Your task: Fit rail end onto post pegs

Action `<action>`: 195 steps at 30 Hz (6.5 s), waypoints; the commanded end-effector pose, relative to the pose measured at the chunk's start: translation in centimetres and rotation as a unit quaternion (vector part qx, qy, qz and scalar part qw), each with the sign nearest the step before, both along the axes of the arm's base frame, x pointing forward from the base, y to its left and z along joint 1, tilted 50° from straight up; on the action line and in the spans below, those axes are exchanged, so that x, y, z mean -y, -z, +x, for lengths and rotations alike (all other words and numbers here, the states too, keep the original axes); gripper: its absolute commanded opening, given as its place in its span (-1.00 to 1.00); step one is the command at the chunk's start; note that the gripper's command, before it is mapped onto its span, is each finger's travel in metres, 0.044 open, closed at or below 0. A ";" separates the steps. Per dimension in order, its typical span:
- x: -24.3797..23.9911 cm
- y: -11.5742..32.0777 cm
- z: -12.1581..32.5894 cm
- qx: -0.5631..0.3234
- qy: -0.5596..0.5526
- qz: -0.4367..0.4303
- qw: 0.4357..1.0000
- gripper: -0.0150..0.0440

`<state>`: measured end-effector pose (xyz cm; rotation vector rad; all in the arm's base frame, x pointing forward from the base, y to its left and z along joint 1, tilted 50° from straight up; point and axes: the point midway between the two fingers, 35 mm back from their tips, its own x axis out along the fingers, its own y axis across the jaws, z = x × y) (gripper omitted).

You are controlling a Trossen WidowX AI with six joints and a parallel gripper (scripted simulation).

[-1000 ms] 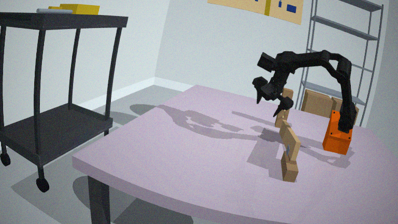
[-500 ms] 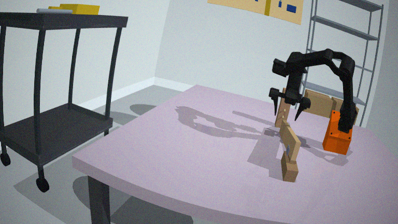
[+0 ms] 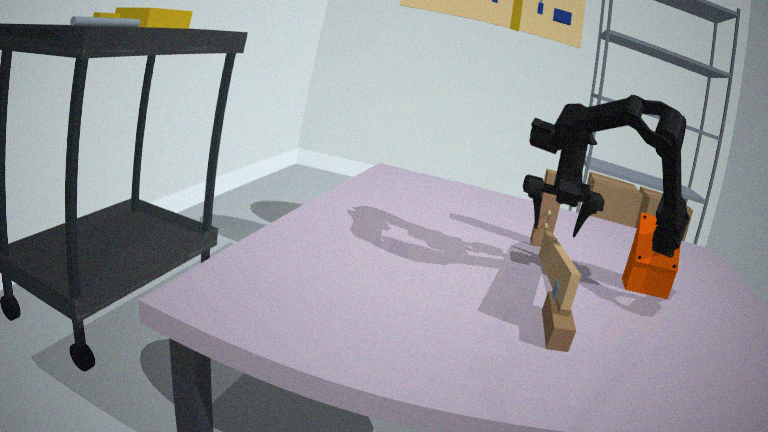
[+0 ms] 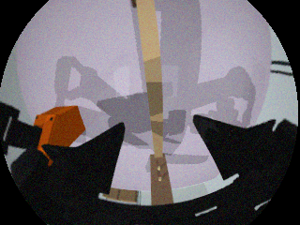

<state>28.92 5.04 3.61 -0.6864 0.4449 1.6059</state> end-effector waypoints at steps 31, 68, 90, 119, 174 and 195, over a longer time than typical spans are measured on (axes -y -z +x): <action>-4.3 3.6 -0.5 -0.002 -0.001 0.004 1.000 1.00; -5.0 4.0 -0.6 -0.002 -0.002 0.005 1.000 -0.49; -4.3 3.5 -0.4 -0.002 -0.002 0.005 1.000 -0.49; -3.2 2.5 -0.2 -0.002 -0.002 0.005 1.000 -0.49; -2.5 2.1 -0.3 -0.002 -0.002 0.004 1.000 -0.49; -2.3 2.7 -0.2 -0.002 -0.002 0.004 1.000 -0.49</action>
